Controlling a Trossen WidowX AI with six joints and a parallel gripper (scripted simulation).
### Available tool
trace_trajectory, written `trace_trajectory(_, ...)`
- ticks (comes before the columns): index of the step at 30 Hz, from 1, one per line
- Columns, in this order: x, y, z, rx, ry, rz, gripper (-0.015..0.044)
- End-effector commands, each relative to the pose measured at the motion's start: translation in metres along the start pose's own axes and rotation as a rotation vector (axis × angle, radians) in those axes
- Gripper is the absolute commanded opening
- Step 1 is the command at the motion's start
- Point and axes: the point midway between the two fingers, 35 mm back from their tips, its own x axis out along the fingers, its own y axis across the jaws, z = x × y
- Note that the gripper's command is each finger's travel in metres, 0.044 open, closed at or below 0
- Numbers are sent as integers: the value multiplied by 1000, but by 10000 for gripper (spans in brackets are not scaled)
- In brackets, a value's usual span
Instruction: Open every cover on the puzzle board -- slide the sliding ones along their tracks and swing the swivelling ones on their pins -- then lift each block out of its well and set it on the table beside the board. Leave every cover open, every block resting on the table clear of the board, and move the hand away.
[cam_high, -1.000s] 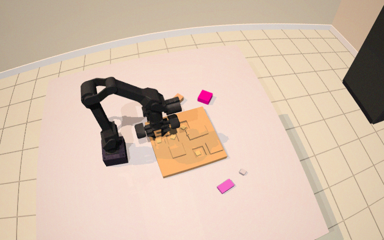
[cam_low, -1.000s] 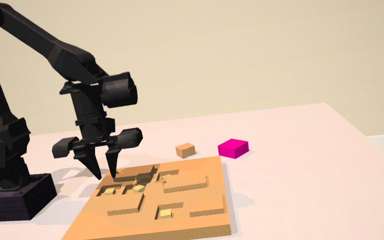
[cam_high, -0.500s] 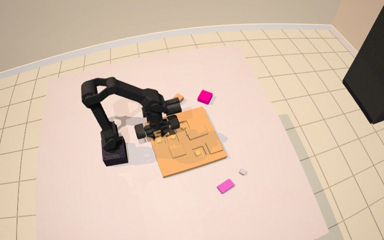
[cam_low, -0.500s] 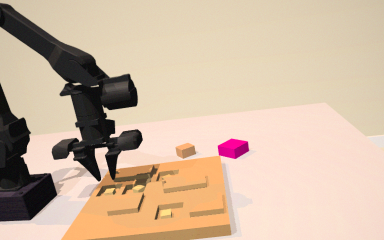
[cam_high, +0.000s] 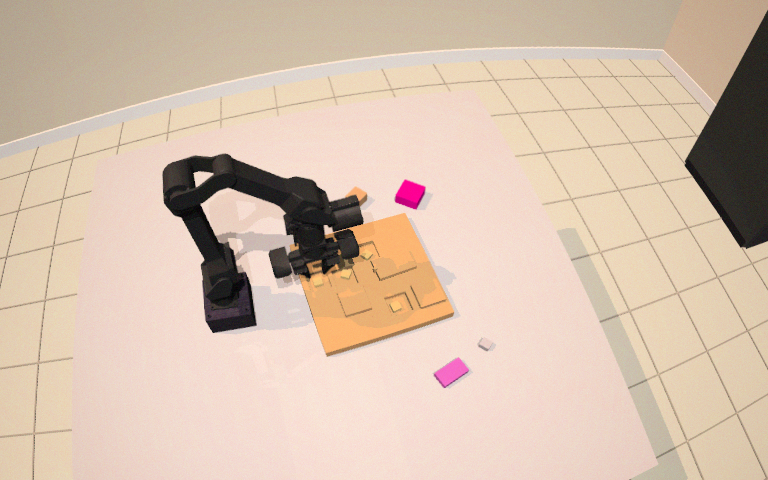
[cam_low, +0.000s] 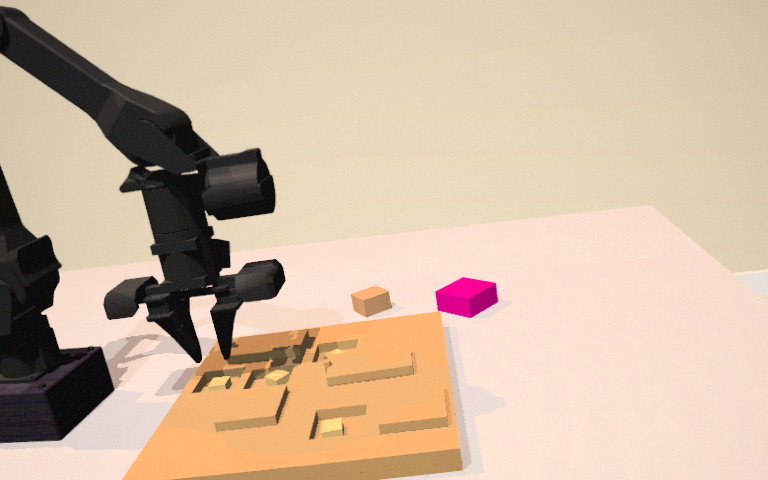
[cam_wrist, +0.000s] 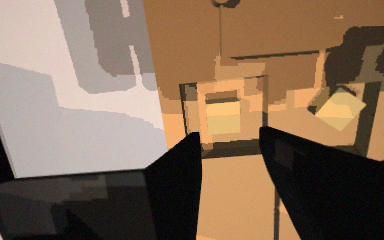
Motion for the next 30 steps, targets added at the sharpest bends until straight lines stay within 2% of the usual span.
trace_trajectory(1, 1, 0, 0, -3, 2, 1, 144)
trace_trajectory(30, 17, -1, 0, -3, 2, 1, 144)
